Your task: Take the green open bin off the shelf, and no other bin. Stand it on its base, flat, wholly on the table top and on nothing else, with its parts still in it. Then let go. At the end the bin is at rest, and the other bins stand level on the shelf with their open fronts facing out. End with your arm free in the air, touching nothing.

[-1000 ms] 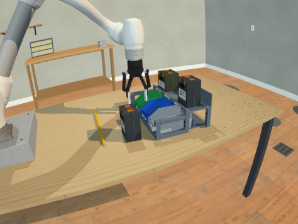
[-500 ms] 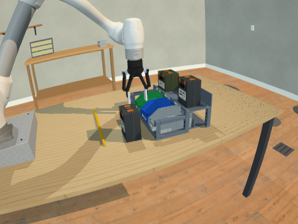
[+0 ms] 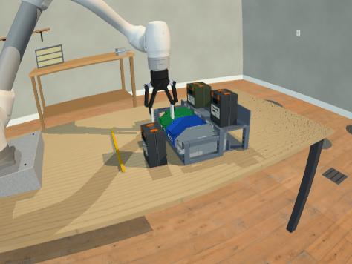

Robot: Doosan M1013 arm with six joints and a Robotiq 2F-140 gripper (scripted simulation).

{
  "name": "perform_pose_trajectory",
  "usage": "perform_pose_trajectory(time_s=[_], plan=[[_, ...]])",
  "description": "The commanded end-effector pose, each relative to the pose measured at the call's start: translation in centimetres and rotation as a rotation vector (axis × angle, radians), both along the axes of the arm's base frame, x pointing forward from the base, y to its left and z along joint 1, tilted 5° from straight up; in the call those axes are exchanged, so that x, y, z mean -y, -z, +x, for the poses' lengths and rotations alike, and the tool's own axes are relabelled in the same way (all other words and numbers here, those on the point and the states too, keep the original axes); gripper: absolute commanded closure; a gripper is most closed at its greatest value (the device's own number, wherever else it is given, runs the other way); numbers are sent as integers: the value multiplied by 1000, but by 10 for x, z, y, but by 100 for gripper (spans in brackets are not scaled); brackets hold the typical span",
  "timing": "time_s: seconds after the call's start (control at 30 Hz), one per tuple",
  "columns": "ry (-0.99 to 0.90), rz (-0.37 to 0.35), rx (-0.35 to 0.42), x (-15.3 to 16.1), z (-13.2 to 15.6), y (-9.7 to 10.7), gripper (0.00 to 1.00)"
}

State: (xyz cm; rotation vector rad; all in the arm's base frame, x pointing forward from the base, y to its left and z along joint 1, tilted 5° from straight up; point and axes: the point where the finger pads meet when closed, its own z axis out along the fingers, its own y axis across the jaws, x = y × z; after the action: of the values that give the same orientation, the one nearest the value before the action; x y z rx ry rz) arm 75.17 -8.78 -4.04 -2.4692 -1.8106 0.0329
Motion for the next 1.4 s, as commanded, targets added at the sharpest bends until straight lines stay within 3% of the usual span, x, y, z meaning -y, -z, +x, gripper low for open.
perform_pose_trajectory(time_s=[0.0, 0.17, 1.37], plan=[[0, 0, 0, 0, 0, 0, 43], [0, 0, 0, -1, -1, 10, 43], [0, 0, 0, -1, -2, 25, 43]])
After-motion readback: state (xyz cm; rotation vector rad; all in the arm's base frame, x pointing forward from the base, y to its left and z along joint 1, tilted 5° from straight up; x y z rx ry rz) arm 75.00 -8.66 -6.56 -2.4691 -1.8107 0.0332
